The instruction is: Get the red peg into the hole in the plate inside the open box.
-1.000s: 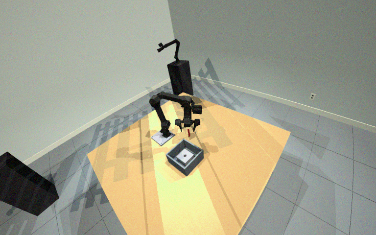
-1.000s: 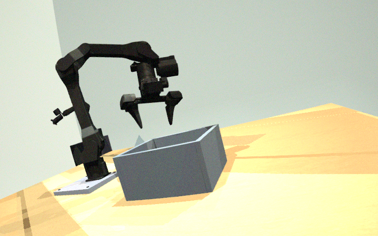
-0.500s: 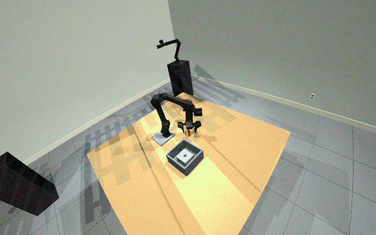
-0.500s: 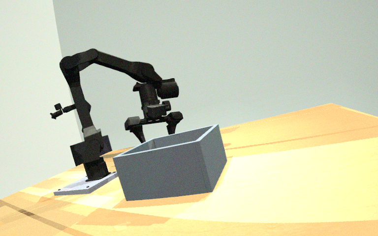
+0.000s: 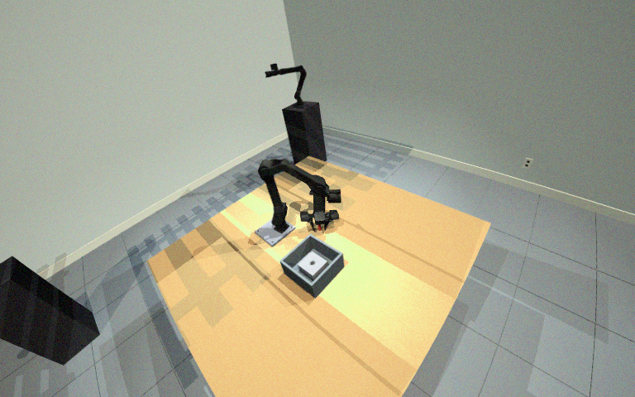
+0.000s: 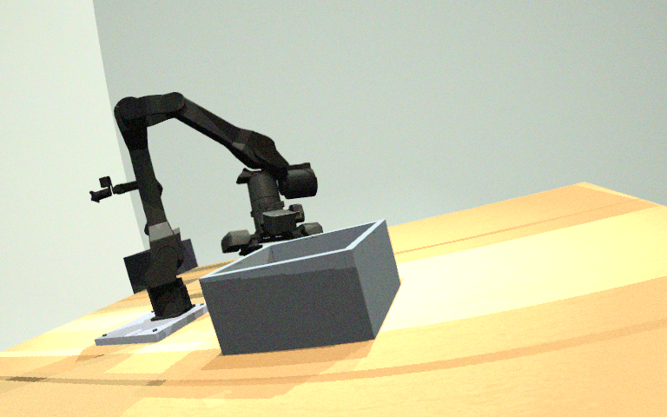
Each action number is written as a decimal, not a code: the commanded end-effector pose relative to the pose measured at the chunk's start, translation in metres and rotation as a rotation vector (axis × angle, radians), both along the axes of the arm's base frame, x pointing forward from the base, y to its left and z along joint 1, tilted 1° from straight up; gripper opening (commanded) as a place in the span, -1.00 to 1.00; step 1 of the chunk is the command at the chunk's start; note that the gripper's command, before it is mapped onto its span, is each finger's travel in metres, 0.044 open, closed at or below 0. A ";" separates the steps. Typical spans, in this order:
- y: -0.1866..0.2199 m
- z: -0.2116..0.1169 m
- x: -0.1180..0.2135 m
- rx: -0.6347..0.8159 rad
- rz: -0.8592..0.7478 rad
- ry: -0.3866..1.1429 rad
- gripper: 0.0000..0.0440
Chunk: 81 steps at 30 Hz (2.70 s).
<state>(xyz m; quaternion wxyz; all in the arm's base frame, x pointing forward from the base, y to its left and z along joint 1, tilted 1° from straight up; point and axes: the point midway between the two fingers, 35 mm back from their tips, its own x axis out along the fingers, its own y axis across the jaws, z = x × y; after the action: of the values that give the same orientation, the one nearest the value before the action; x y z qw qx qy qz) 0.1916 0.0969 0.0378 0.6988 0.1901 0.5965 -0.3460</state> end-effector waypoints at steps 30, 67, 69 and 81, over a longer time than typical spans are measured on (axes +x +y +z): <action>-0.053 0.093 0.024 -0.141 -0.056 -0.104 -1.00; -0.189 0.106 0.107 -0.165 -0.281 -0.213 -1.00; -0.195 0.102 0.110 -0.159 -0.272 -0.208 -1.00; -0.218 0.073 0.127 -0.109 -0.185 -0.173 -0.99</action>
<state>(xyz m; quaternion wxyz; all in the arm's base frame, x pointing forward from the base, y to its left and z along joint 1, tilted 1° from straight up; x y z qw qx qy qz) 0.3175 -0.1201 0.1180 0.7227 0.2384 0.4851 -0.4308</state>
